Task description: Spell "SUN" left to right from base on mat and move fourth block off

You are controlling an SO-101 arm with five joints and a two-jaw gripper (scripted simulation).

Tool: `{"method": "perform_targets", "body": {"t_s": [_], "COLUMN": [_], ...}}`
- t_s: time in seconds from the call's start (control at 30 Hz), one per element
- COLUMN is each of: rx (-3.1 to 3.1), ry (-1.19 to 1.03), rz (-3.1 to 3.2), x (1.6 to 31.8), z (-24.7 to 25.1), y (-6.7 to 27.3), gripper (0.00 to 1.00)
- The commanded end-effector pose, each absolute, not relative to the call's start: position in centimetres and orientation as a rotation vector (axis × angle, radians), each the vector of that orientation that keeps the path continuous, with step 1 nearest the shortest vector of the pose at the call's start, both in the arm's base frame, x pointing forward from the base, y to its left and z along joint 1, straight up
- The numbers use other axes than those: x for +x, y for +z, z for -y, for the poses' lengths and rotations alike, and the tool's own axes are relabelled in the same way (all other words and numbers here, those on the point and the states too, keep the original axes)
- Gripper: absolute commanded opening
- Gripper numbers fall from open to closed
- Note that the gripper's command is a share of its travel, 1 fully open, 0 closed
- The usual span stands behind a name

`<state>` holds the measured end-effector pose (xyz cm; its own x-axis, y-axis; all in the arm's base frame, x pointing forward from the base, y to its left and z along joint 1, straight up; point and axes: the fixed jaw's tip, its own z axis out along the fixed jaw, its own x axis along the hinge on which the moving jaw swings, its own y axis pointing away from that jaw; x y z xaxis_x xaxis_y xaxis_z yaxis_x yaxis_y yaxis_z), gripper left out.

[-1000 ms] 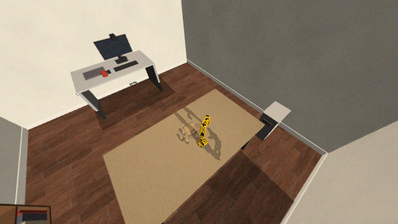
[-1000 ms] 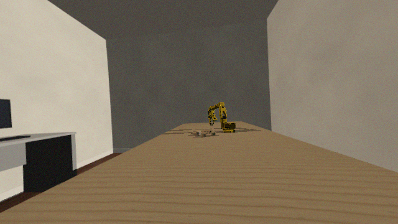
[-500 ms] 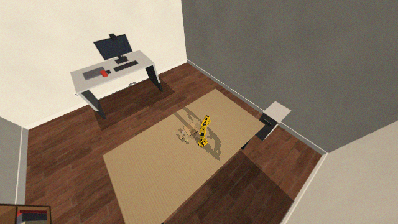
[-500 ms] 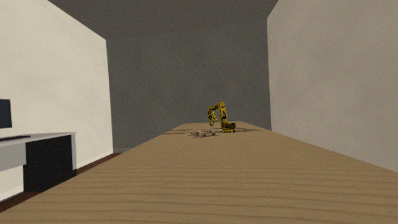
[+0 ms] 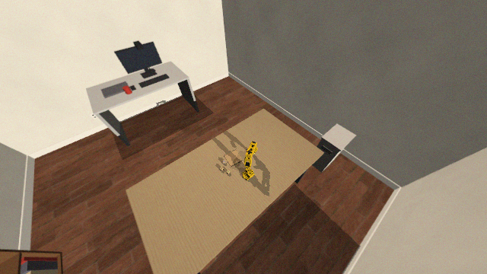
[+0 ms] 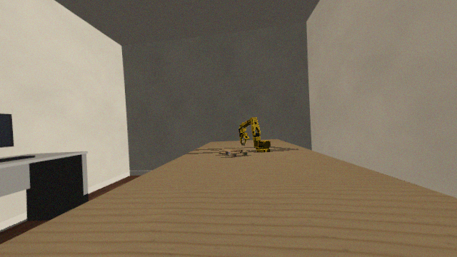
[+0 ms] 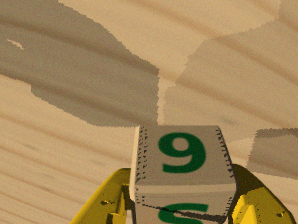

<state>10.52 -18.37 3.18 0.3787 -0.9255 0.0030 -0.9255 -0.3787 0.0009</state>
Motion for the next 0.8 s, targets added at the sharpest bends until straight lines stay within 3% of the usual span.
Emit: {"method": "perform_targets", "body": {"t_s": [0.0,0.77], "rx": [2.579,2.579], "ry": [0.114,0.114], "rz": [1.731,1.731], "x": [10.94,10.97], "z": [19.22,19.26], "y": [4.32,3.59], "gripper": [0.00,0.00]}}
